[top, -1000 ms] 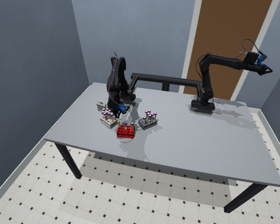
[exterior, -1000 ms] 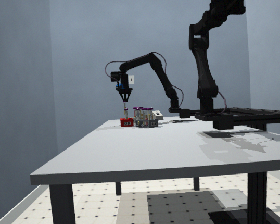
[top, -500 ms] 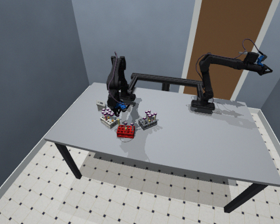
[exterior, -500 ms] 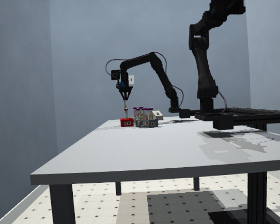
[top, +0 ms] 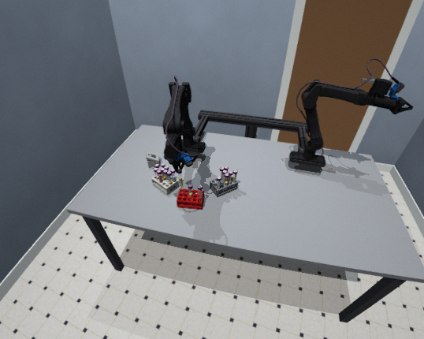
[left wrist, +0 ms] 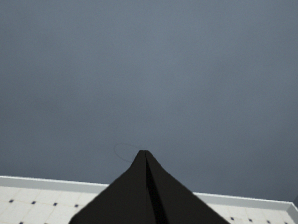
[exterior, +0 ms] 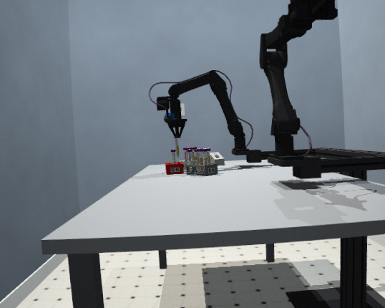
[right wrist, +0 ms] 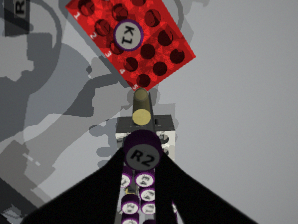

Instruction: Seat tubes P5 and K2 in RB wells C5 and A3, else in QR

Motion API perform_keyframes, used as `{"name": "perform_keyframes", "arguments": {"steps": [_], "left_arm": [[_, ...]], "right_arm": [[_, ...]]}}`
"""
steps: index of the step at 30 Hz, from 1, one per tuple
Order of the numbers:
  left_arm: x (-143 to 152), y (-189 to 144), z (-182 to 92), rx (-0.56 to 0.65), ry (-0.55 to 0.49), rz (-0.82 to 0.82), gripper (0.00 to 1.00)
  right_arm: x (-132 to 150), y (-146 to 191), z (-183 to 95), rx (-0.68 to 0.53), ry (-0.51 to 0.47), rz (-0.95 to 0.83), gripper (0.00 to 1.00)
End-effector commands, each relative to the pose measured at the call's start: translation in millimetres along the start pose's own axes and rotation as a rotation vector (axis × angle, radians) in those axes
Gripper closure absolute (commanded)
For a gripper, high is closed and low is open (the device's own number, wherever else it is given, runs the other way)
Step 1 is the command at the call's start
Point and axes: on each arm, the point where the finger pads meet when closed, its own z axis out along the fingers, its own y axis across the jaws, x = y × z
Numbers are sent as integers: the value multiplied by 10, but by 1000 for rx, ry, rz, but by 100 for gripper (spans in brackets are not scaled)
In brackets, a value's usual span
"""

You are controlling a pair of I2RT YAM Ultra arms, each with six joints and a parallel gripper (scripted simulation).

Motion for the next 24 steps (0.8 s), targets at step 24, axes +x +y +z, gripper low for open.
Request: {"name": "perform_keyframes", "arguments": {"steps": [24], "left_arm": [[-265,15,-107,0,-59,6,100]], "right_arm": [[222,315,-60,16,-35,-4,100]]}}
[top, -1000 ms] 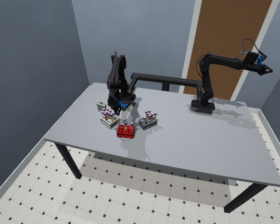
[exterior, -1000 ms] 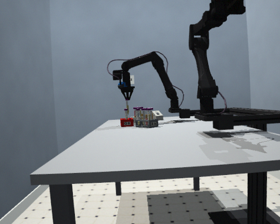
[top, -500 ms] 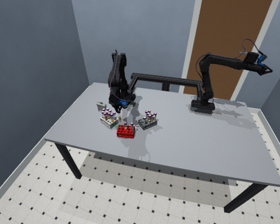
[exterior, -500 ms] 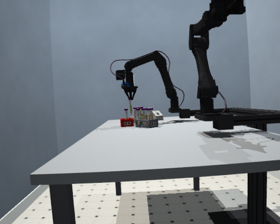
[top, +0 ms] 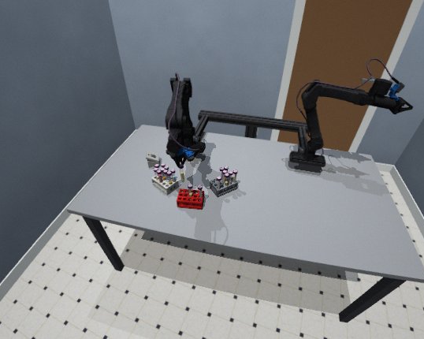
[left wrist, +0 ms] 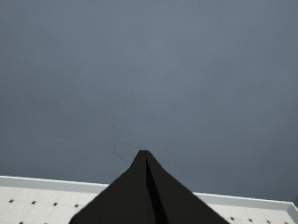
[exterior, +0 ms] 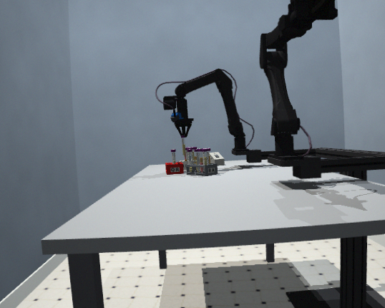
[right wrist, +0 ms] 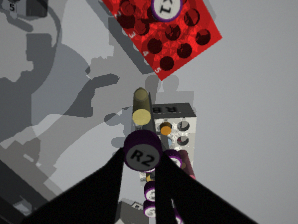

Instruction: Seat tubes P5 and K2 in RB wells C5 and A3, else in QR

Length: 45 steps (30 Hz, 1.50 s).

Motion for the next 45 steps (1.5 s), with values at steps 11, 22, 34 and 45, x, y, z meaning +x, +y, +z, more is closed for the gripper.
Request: {"name": "perform_keyframes", "arguments": {"steps": [11,22,34,45], "left_arm": [[-265,15,-107,0,-59,6,100],[-265,15,-107,0,-59,6,100],[-265,15,-107,0,-59,6,100],[-265,15,-107,0,-59,6,100]], "right_arm": [[-137,342,-40,11,-33,-5,100],[-239,571,-53,15,-37,62,100],[-213,552,-38,7,-35,471,100],[-210,552,-35,2,-35,771,100]]}}
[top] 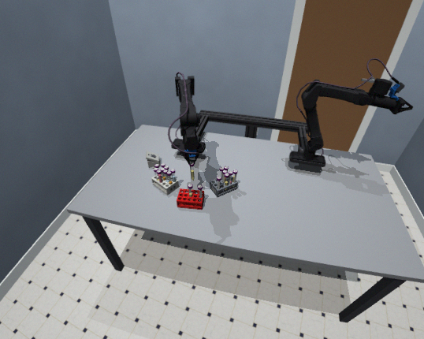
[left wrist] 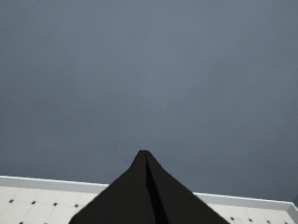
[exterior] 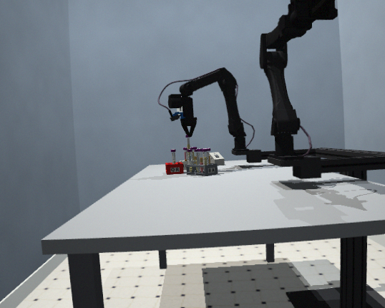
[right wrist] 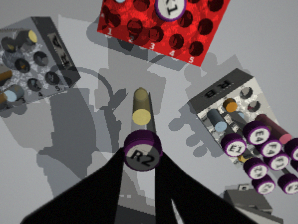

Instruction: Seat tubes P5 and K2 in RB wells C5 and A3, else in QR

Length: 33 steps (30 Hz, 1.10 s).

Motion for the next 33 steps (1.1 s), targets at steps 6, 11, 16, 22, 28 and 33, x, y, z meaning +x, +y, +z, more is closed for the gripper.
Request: {"name": "perform_keyframes", "arguments": {"steps": [6,11,16,22,28,33], "left_arm": [[-265,15,-107,0,-59,6,100],[-265,15,-107,0,-59,6,100],[-265,15,-107,0,-59,6,100],[-265,15,-107,0,-59,6,100],[-265,15,-107,0,-59,6,100],[-265,15,-107,0,-59,6,100]], "right_arm": [[0,2,-35,-9,-28,312,100],[59,114,-34,-9,-25,303,100],[155,256,-38,-9,-20,303,100],[261,425,-43,-8,-18,303,100],[319,537,-42,-7,-21,303,100],[393,683,-39,-10,-24,303,100]]}}
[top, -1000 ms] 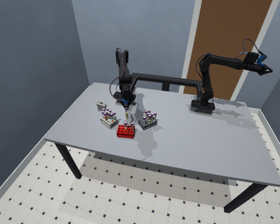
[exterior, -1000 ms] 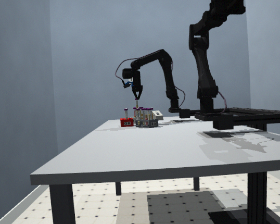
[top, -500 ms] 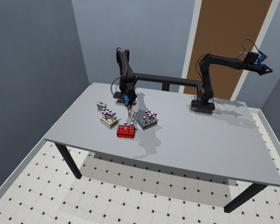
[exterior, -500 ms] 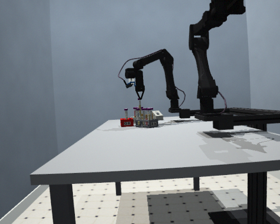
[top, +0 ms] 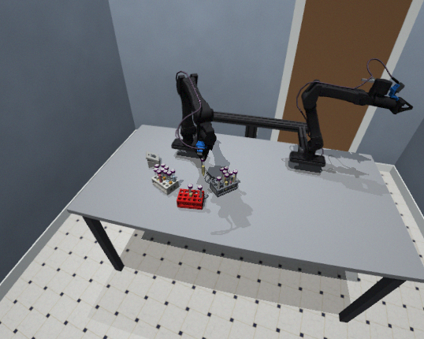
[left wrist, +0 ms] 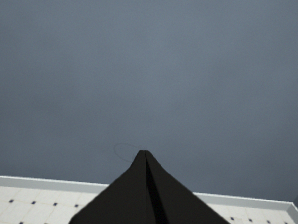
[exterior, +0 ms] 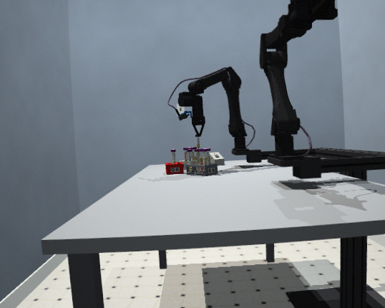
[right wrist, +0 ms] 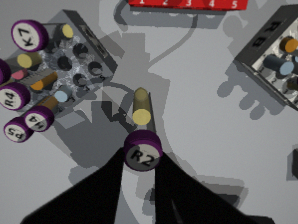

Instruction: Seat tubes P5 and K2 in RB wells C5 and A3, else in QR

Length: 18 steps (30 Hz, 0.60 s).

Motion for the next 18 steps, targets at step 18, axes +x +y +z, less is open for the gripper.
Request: {"name": "perform_keyframes", "arguments": {"steps": [18], "left_arm": [[-265,15,-107,0,-59,6,100]], "right_arm": [[89,383,-59,-3,-14,19,100]]}}
